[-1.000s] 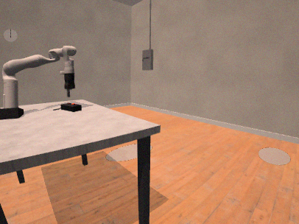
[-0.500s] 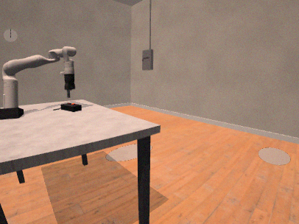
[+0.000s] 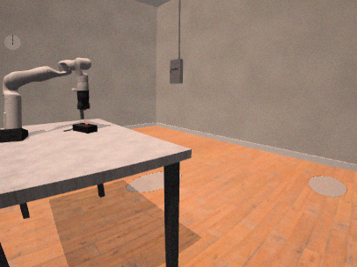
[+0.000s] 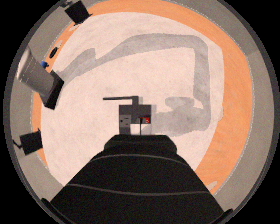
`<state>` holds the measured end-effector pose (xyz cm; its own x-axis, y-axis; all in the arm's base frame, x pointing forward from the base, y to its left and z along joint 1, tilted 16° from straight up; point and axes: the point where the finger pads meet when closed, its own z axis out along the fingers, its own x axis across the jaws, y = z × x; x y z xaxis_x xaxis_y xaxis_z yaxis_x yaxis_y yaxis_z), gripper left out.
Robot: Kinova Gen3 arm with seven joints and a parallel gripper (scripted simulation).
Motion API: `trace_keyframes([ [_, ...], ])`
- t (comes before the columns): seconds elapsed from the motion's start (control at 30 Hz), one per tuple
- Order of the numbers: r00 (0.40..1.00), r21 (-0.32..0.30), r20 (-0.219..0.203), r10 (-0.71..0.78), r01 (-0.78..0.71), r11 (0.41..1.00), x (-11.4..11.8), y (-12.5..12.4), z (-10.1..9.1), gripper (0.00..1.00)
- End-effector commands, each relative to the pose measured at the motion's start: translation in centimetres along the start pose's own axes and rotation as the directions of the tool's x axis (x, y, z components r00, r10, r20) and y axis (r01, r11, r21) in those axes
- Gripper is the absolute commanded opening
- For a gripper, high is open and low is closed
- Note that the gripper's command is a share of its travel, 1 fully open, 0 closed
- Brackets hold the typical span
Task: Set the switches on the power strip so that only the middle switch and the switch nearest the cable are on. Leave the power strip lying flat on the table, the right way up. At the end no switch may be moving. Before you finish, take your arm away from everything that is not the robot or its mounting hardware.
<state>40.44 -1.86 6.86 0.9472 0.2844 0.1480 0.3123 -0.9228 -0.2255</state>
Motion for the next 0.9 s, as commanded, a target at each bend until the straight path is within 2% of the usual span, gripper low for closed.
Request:
trace_keyframes([
  [0.0, 1.0, -0.001, 0.002, 0.001, -0.001, 1.0, -0.1, 0.0, 0.2, 0.0],
  [0.47, 1.0, -0.001, 0.002, 0.001, -0.001, 1.0, 0.0, 0.0, 1.7, 0.0],
  [0.87, 1.0, -0.001, 0.002, 0.001, -0.001, 1.0, 0.0, 0.0, 2.1, 0.0],
])
